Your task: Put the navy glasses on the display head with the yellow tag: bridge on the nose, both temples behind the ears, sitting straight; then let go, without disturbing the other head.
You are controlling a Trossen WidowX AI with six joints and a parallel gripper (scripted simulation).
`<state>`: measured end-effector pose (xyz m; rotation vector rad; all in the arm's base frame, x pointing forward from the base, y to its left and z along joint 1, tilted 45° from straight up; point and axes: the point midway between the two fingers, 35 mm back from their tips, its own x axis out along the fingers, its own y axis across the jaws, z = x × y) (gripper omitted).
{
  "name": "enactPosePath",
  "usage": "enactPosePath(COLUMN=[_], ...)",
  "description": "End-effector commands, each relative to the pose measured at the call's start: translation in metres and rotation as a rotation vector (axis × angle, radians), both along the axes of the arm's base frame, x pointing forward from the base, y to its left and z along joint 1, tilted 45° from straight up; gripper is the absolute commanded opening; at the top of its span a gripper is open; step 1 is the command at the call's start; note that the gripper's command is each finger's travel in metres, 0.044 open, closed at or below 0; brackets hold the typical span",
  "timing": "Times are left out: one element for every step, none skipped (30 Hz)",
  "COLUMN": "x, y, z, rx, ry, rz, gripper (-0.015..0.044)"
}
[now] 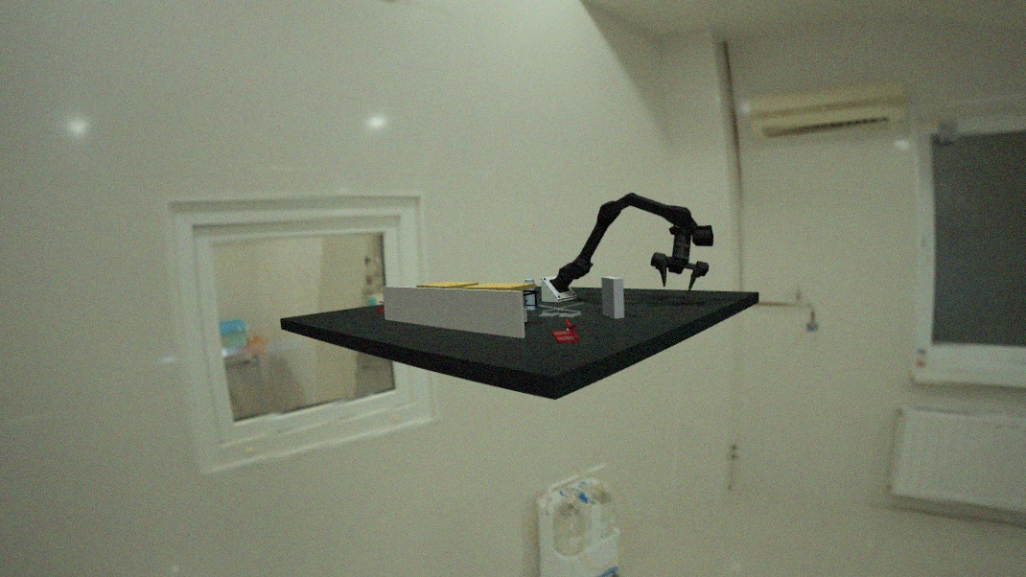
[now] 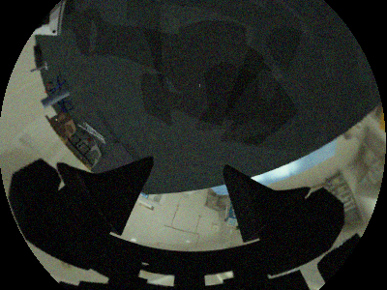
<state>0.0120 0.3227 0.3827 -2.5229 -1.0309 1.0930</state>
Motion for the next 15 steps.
enactPosePath(x=[0.000,0.000,0.000,0.000,0.000,0.000,0.000,0.000,0.001,0.003,0.006,0.011,0.017,0.025,0.034], y=[0.000,0.000,0.000,0.000,0.000,0.000,0.000,0.000,0.000,0.001,0.001,0.002,0.003,0.005,0.006], z=[0.000,0.000,0.000,0.000,0.000,0.000,0.000,0.000,0.000,0.000,0.000,0.000,0.000,0.000,0.000], rx=[0.000,0.000,0.000,0.000,0.000,0.000,0.000,0.000,0.001,0.005,0.011,0.020,0.032,0.047,0.064], ry=[0.000,0.000,0.000,0.000,0.000,0.000,0.000,0.000,0.002,0.007,0.016,0.029,0.044,0.063,0.083], rz=[0.000,0.000,0.000,0.000,0.000,0.000,0.000,0.000,-0.002,-0.010,-0.022,-0.038,-0.060,-0.086,-0.114], gripper=[0.0426,0.0440,0.0440,0.0440,0.0440,0.0440,0.0440,0.0440,0.0414,0.0388,0.0361,0.0335,0.0309,0.0282,0.0256])
